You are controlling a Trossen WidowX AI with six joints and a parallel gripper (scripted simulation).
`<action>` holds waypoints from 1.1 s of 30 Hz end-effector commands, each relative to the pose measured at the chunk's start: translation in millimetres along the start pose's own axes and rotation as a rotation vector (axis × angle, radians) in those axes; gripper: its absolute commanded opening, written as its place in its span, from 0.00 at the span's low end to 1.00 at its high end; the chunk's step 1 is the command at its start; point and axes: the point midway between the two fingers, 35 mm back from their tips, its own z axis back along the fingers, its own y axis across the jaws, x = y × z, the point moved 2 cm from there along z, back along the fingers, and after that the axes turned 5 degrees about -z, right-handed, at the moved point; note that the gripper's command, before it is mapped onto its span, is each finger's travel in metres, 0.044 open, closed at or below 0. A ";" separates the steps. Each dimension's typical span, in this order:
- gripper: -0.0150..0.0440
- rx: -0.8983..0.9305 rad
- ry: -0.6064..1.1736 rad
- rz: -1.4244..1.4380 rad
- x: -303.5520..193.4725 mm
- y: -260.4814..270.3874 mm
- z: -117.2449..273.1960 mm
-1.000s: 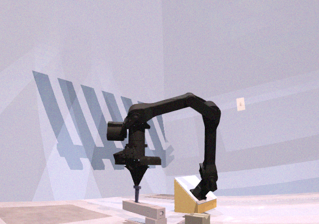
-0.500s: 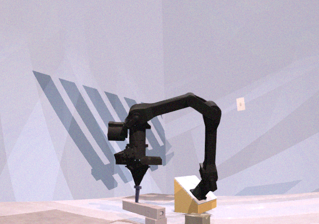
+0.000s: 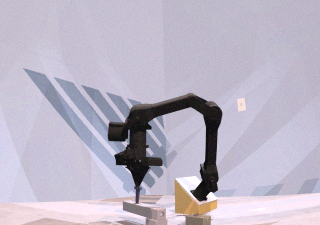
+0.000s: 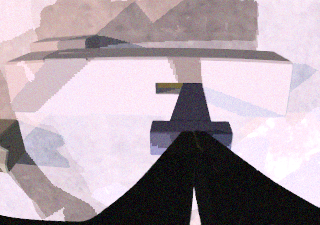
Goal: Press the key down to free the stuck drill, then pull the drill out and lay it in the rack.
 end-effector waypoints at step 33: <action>0.25 0.009 0.012 -0.006 -2.9 -1.8 -17.1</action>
